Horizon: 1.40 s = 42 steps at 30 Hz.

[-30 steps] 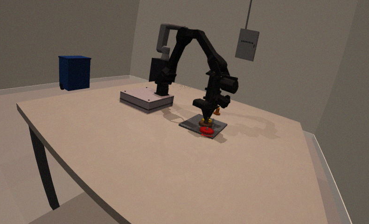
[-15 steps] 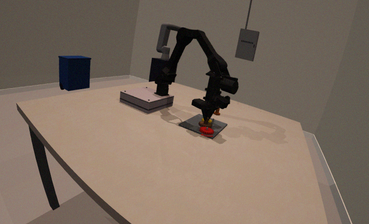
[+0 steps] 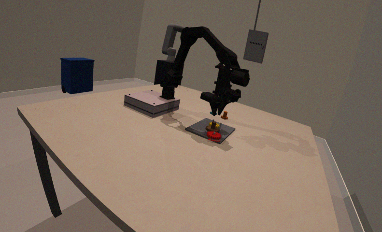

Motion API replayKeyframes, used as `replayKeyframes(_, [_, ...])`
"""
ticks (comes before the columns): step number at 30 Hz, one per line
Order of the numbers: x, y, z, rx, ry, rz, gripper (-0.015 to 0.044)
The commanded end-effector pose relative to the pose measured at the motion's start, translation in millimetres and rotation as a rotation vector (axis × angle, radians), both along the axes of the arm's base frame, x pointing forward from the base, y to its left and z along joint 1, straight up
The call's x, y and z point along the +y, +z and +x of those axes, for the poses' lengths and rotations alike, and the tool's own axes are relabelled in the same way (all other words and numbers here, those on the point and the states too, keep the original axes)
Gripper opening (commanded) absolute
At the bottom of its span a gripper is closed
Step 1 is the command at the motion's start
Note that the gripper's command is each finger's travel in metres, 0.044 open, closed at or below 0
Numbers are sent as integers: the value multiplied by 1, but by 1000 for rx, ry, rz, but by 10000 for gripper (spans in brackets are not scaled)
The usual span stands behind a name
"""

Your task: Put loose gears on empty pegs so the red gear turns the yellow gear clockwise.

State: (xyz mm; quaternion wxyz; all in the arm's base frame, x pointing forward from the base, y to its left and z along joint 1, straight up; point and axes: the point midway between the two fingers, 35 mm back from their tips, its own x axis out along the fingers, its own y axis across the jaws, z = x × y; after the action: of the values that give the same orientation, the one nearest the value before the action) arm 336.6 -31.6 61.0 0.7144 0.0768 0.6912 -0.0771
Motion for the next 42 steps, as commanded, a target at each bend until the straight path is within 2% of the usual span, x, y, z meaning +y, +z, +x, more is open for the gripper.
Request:
replayKeyframes(1, [0,8,-1,7,0,1,193])
replayKeyframes(4, [1,44,-6,7,0,1,271])
replayKeyframes(10, [1,47,-7,7,0,1,429])
replayKeyframes(11, [1,47,-7,7,0,1,440])
replayKeyframes(42, [1,47,-7,7,0,1,440])
